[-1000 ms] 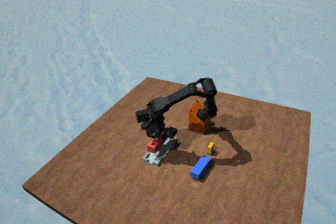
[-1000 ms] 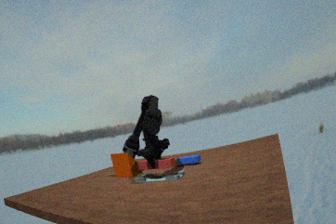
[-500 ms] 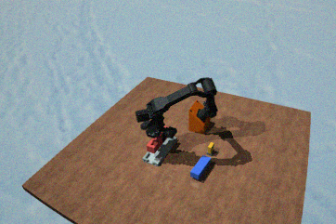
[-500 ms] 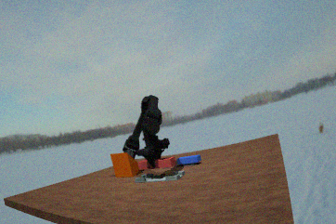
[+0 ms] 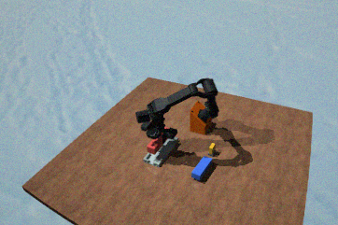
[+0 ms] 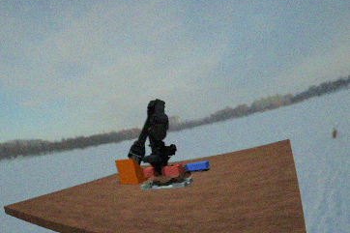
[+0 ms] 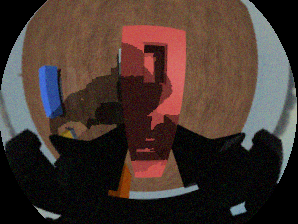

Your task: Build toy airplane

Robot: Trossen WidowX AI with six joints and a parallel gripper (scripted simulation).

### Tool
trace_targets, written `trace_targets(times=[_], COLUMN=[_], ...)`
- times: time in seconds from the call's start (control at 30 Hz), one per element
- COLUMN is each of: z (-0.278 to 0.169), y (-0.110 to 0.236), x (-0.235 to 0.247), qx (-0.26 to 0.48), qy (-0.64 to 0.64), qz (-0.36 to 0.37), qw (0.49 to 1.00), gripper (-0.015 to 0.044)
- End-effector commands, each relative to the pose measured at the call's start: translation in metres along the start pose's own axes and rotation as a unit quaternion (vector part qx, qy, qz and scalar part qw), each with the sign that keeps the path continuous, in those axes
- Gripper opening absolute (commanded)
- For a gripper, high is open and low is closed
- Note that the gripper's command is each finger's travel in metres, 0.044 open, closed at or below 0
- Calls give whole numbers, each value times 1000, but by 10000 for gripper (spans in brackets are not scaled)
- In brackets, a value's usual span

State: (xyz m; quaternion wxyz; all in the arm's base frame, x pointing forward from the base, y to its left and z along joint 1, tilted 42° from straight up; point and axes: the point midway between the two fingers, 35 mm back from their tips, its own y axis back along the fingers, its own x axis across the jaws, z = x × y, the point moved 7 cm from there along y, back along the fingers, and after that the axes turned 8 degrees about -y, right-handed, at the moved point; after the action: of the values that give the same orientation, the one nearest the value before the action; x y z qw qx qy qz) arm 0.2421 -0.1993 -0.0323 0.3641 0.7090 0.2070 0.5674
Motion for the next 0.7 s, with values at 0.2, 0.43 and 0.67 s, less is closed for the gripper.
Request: trace_targets(times=[0.2, 0.43, 0.67], z=[0, 0, -1], y=[-16, -27, -36], x=[0, 0, 0], qx=[0, 0, 0], qy=[-1, -1, -1], qz=[0, 0, 0], qw=[1000, 1000, 1000], gripper=[195, 195, 195])
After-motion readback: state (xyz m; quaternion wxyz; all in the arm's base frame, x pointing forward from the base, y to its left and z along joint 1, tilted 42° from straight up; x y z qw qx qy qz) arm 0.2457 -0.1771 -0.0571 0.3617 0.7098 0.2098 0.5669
